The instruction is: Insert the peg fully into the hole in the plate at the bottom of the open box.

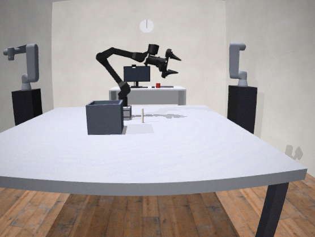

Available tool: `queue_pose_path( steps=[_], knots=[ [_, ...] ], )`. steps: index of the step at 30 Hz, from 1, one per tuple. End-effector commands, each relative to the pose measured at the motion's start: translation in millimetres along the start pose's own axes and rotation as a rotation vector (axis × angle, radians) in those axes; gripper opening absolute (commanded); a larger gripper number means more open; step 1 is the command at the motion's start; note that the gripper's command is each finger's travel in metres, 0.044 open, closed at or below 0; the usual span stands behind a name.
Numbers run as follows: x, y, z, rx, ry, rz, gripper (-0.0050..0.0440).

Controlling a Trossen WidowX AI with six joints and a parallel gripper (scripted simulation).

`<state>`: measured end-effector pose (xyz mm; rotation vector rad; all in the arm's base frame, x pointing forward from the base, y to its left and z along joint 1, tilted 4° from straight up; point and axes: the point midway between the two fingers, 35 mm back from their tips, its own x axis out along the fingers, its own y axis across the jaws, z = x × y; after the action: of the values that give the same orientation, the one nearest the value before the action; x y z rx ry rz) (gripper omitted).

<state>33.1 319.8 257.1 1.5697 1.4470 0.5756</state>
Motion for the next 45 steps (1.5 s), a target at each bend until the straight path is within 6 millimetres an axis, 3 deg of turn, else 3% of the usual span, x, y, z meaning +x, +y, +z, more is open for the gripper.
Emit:
queue_pose_path(
  steps=[1, 6, 11, 13, 16, 20, 24, 28, 34, 38, 45],
  knots=[
    [11.6, -6.5, 49.8, -0.067, -0.181, -0.107, 0.0440],
    [8.9, -15.7, 118.9, -0.118, -0.404, -0.287, 0.0440],
    [-12.1, -27.0, 178.4, -0.106, -0.578, -0.487, 0.0440],
    [-12.1, -27.0, 178.4, -0.106, -0.578, -0.487, 0.0440],
    [-37.7, -38.9, 212.5, -0.057, -0.675, -0.651, 0.0440],
    [-69.8, -50.4, 239.5, 0.028, -0.744, -0.821, 0.0440],
    [-104.4, -61.3, 255.2, 0.145, -0.775, -0.982, 0.0440],
    [-131.1, -69.4, 257.8, 0.253, -0.772, -1.102, 0.0440],
    [-131.3, -71.2, 258.8, 0.256, -0.772, -1.104, 0.0440],
    [-124.2, -98.3, 272.3, 0.256, -0.772, -1.104, 0.0440],
    [-122.4, -105.1, 275.6, 0.256, -0.772, -1.104, 0.0440]
  ],
)
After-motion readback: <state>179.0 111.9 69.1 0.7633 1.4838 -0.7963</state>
